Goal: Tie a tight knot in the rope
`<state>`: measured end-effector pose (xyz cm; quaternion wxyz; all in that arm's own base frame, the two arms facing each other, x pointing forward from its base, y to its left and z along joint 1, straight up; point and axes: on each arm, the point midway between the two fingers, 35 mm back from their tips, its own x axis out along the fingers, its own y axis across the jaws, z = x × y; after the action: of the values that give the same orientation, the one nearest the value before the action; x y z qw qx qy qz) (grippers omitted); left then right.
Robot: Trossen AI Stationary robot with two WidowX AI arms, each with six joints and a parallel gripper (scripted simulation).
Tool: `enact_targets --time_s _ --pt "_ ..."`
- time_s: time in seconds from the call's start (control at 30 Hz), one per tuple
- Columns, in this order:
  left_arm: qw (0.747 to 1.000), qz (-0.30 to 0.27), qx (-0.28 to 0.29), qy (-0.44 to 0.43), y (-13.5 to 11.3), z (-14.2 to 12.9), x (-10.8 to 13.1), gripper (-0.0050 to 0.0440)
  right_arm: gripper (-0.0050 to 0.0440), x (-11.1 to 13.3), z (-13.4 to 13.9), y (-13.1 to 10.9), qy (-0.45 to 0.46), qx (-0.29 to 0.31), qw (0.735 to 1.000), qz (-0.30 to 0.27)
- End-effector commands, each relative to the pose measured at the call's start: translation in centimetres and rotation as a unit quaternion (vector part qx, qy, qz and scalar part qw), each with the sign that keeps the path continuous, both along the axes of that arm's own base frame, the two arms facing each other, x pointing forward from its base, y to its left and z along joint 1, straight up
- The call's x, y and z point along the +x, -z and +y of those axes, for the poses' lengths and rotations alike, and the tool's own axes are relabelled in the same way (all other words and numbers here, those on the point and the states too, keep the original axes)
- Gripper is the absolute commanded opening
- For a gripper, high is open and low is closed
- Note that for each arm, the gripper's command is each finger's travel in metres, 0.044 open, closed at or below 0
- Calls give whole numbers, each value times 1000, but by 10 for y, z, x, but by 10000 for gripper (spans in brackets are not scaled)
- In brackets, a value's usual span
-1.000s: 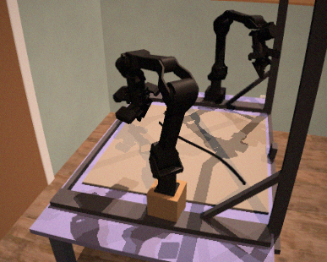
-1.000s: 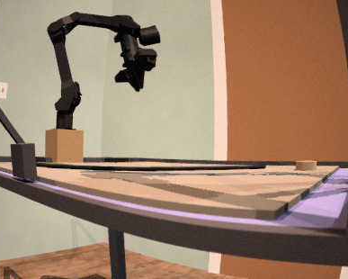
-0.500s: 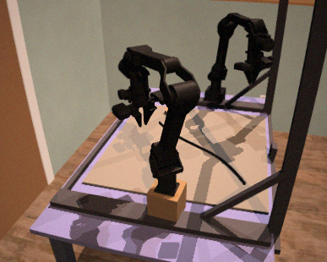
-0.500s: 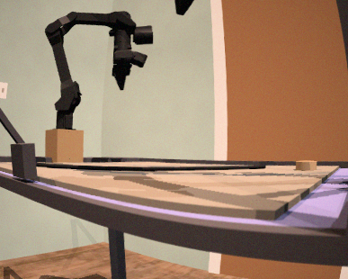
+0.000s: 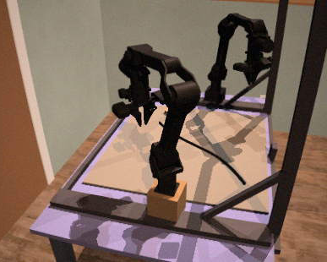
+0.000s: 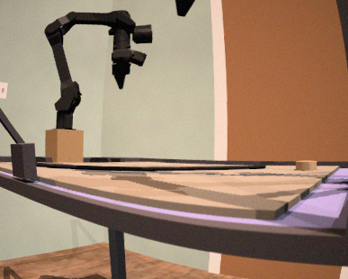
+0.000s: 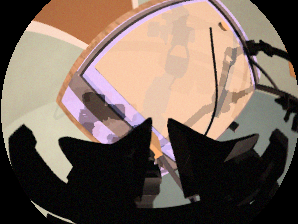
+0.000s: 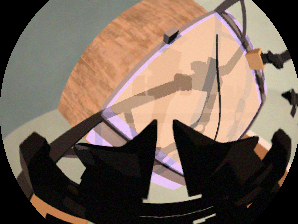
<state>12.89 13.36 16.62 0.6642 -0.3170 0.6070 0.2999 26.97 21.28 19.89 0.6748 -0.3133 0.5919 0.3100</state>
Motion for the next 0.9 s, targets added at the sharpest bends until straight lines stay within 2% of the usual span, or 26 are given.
enact_targets --time_s 0.0,0.23,0.43,0.5,0.67,0.87 --pt "1000 -5 7 2 -4 1 2 85 85 0 0 -6 2 7 1000 -6" --pt "1000 -3 2 3 1 0 18 85 85 0 0 -6 2 7 1000 -6" --pt "1000 1 -7 4 13 -6 48 85 85 0 0 -6 2 7 1000 -6" --pt "1000 1 -7 4 13 -6 48 85 85 0 0 -6 2 7 1000 -6" --pt "1000 8 -17 5 28 -21 83 85 85 0 0 -6 2 7 1000 -6" --pt "1000 17 -21 6 54 -53 130 85 85 0 0 -6 2 7 1000 -6"
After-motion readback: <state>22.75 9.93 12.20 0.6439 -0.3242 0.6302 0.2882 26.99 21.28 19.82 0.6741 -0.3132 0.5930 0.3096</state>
